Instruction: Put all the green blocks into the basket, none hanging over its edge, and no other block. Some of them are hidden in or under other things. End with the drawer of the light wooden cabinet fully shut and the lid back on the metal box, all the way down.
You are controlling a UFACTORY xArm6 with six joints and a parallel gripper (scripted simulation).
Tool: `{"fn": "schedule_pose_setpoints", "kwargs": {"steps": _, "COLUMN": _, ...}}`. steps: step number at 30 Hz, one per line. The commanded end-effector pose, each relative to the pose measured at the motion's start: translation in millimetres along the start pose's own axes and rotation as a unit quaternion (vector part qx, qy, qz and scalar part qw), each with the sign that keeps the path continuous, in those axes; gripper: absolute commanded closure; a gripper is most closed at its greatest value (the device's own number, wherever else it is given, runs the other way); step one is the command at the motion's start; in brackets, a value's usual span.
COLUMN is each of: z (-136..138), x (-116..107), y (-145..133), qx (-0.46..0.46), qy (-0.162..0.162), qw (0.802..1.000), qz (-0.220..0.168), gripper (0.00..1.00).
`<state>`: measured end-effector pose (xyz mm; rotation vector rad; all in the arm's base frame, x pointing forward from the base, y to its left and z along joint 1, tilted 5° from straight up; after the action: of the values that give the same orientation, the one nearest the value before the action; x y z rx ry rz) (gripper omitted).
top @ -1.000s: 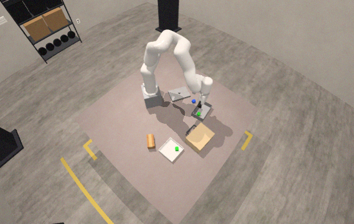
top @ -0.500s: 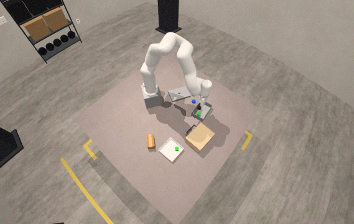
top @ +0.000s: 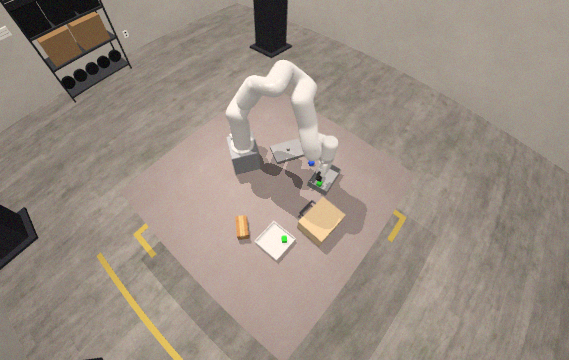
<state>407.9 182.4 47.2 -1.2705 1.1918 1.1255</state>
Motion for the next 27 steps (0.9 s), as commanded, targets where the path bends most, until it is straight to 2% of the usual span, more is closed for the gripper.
{"fn": "schedule_pose_setpoints", "kwargs": {"steps": 1, "z": 0.8, "x": 16.8, "y": -1.8, "qx": 0.000, "qy": 0.000, "qw": 1.000, "qz": -0.002, "gripper": 0.43}}
{"fn": "schedule_pose_setpoints", "kwargs": {"steps": 10, "z": 1.0, "x": 38.2, "y": -2.1, "qx": 0.000, "qy": 0.000, "qw": 1.000, "qz": -0.002, "gripper": 0.43}}
{"fn": "schedule_pose_setpoints", "kwargs": {"steps": 27, "z": 1.0, "x": 45.1, "y": -2.1, "qx": 0.000, "qy": 0.000, "qw": 1.000, "qz": -0.002, "gripper": 0.43}}
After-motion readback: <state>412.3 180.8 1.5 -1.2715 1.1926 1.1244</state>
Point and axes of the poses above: the point where the finger pads meet when closed, its own x axis out along the fingers, its own z axis across the jaws, y = z × x, the point moved 10 cm from there along -x, back along the fingers, and after that the axes turned 9 degrees about x, right-handed, at the moved point
